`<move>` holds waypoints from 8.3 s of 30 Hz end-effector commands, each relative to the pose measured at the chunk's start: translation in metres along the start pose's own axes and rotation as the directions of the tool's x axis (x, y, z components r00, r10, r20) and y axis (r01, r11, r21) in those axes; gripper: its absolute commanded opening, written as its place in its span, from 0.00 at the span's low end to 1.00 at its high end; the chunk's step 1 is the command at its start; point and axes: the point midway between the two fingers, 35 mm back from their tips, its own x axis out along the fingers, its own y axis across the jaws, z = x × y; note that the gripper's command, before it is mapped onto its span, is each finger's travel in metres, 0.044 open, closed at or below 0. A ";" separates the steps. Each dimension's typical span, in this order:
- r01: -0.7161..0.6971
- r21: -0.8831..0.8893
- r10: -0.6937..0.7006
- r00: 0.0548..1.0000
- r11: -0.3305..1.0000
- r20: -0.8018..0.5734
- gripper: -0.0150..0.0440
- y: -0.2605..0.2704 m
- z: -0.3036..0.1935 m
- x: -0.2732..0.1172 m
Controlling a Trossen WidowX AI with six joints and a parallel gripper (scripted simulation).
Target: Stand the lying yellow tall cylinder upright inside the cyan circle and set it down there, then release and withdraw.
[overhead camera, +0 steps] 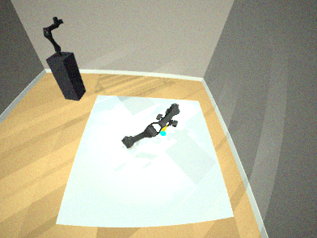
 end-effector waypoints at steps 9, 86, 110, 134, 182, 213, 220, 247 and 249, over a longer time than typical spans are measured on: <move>-0.015 -0.070 0.017 0.999 0.997 0.027 0.43 0.005 0.013 0.001; -0.280 -0.086 0.286 0.831 0.956 0.477 0.43 0.012 0.025 0.033; -0.296 -0.114 0.301 0.725 0.948 0.619 0.43 0.010 0.025 0.035; -0.279 -0.139 0.286 0.601 0.950 0.746 0.43 0.007 0.023 0.034; -0.152 -0.142 0.184 0.318 0.978 0.930 0.43 0.001 0.004 0.025; -0.020 -0.091 0.092 0.125 0.996 0.988 0.43 0.001 -0.017 0.015; 0.006 -0.077 0.076 0.091 0.997 0.993 0.43 0.002 -0.022 0.013; 0.008 -0.080 0.079 0.099 0.997 0.992 0.43 -0.001 -0.020 0.065; 0.008 -0.080 0.079 0.098 0.997 0.992 0.43 -0.001 -0.021 0.075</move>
